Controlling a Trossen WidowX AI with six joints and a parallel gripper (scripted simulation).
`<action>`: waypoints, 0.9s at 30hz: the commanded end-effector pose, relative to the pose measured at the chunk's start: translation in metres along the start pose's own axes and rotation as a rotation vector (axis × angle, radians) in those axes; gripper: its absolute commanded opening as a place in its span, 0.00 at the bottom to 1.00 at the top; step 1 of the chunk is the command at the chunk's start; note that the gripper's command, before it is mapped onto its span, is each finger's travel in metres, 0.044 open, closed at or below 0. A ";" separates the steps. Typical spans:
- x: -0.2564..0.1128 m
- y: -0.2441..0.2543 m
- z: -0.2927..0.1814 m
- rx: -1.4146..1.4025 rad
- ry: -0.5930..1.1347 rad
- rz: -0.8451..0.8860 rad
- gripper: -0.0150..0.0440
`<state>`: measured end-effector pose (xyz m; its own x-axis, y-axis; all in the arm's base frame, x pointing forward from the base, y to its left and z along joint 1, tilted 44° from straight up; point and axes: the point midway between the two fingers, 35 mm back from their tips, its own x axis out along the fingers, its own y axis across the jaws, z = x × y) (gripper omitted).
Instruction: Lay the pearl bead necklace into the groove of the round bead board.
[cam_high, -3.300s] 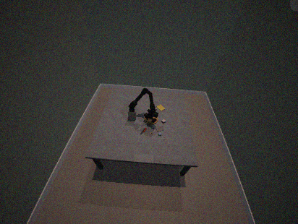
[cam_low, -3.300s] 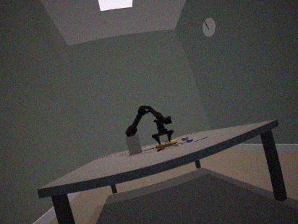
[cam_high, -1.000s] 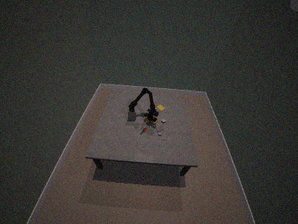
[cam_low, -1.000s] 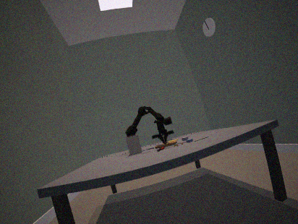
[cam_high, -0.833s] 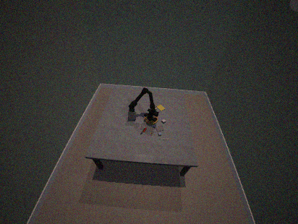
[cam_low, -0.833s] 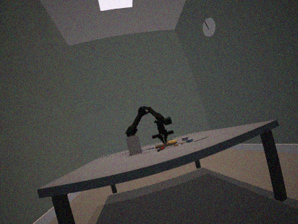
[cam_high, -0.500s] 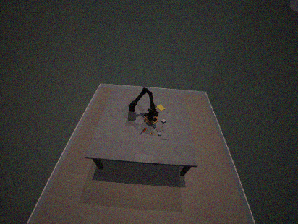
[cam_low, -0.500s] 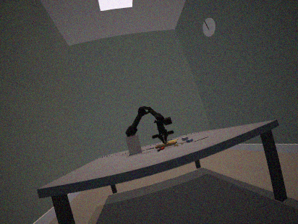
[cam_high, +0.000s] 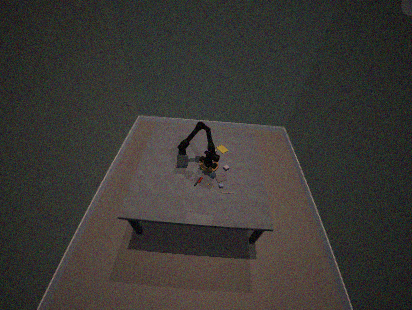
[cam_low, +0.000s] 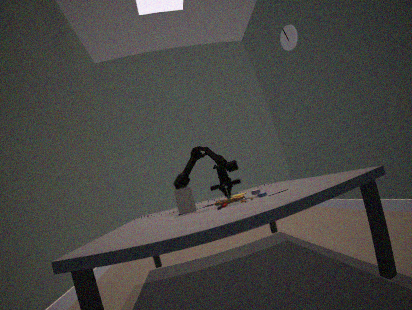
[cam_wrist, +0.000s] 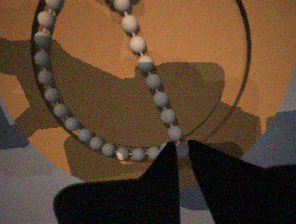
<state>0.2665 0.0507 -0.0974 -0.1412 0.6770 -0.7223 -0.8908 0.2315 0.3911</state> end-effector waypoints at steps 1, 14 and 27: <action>0.001 -0.002 -0.005 0.002 0.004 0.006 0.25; 0.009 -0.002 -0.005 0.002 0.004 0.006 0.25; 0.006 -0.003 -0.004 -0.009 0.005 0.000 0.83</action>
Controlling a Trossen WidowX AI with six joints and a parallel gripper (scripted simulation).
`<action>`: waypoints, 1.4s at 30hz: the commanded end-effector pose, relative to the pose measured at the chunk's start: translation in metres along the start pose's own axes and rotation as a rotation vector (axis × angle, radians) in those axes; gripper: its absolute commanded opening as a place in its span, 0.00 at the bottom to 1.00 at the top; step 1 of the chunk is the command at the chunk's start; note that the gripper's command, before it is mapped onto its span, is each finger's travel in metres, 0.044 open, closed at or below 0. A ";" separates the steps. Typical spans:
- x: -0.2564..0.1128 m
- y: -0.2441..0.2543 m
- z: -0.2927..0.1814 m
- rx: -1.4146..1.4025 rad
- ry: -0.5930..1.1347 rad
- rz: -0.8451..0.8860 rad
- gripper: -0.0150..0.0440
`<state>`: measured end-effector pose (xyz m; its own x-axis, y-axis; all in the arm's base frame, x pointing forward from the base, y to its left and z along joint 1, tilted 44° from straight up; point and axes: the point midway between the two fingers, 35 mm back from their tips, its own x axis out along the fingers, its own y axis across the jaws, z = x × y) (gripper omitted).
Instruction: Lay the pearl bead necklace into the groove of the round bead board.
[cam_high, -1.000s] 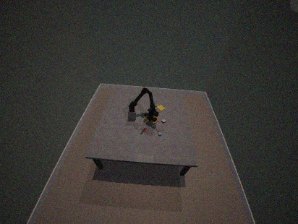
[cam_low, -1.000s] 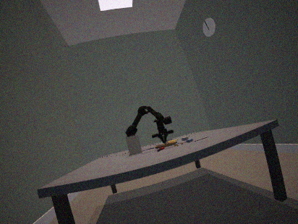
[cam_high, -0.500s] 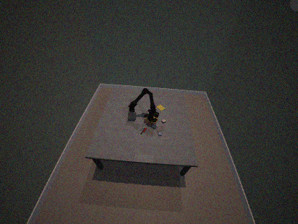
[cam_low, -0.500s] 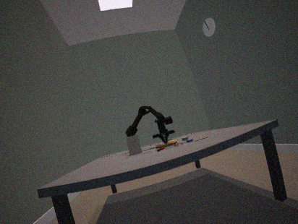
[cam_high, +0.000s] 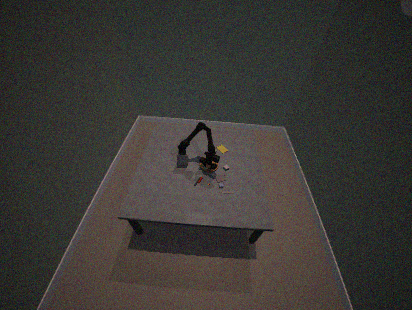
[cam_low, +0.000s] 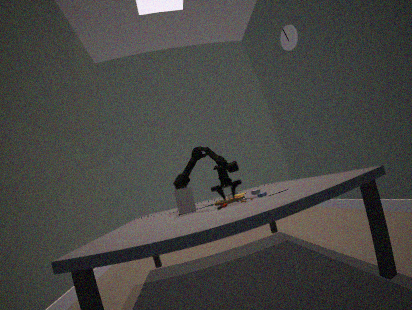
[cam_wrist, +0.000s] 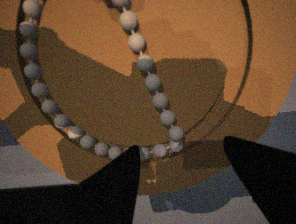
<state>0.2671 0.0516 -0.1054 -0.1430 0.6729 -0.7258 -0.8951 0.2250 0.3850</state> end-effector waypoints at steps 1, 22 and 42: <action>-0.002 0.000 0.000 0.003 -0.001 0.002 0.88; -0.005 0.001 -0.001 0.011 -0.001 0.007 1.00; -0.017 0.011 0.037 0.649 0.002 0.003 0.60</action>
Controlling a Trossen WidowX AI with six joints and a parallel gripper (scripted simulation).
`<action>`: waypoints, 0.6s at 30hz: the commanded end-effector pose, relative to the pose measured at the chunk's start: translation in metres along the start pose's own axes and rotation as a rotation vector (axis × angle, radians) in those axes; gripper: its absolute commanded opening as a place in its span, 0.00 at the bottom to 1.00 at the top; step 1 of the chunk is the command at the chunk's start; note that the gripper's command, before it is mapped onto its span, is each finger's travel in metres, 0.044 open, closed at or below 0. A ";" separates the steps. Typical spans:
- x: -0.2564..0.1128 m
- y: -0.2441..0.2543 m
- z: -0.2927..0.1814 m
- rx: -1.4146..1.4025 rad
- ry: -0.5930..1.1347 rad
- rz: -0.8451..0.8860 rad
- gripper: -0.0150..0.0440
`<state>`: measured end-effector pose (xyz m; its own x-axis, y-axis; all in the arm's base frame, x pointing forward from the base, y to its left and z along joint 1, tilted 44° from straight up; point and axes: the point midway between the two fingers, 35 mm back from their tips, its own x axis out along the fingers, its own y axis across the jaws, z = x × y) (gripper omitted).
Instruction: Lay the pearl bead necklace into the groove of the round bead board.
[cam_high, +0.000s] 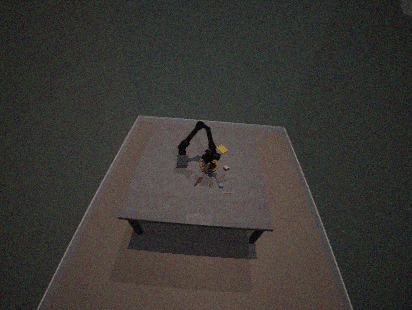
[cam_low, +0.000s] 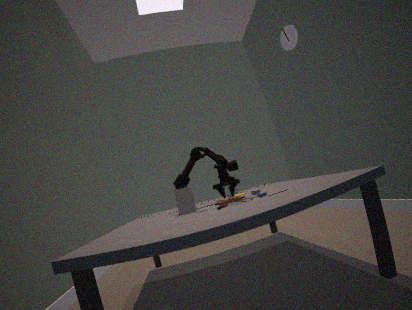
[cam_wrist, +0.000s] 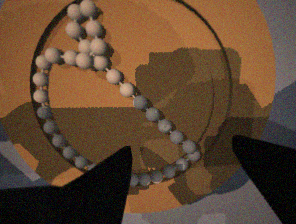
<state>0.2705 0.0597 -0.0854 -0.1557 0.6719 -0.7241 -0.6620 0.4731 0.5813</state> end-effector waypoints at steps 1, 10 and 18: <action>-0.009 0.015 0.019 0.338 -0.008 -0.005 0.56; -0.021 0.051 0.052 1.105 -0.009 0.002 0.46; -0.028 0.076 0.068 1.570 -0.006 0.010 0.46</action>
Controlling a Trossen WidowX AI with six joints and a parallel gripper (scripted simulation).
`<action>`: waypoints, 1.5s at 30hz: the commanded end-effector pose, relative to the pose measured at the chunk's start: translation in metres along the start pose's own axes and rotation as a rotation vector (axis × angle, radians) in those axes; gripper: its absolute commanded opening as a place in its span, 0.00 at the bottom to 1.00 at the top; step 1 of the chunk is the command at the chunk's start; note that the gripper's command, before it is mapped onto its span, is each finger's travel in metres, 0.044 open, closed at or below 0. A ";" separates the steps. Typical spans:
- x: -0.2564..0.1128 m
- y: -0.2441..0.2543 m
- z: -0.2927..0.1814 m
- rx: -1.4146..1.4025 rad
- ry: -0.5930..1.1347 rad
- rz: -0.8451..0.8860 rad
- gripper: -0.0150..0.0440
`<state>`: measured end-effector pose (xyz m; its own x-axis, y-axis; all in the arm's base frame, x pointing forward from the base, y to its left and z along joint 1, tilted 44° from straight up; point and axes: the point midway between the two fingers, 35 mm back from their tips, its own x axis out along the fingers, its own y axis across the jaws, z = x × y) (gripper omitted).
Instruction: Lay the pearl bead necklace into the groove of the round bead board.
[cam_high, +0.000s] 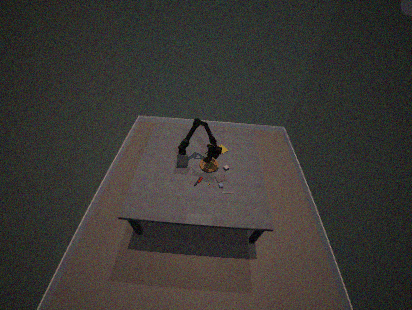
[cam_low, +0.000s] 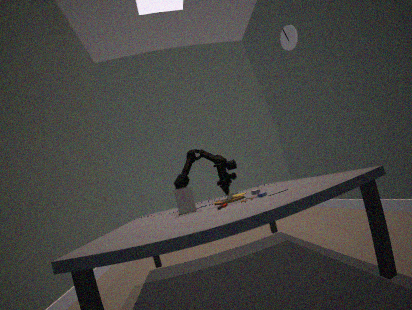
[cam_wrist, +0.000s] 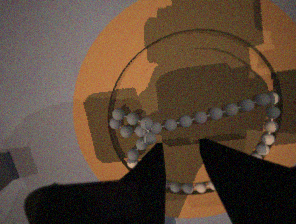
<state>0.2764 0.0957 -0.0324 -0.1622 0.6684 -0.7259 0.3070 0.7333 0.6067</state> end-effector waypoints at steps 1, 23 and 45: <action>-0.013 0.036 -0.016 0.519 -0.004 0.018 0.46; -0.002 0.037 -0.014 0.508 -0.011 0.019 0.46; 0.027 0.037 -0.016 0.519 -0.002 0.019 0.46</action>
<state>0.2704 0.1427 -0.0215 -0.1440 0.6788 -0.7201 0.7255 0.5673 0.3897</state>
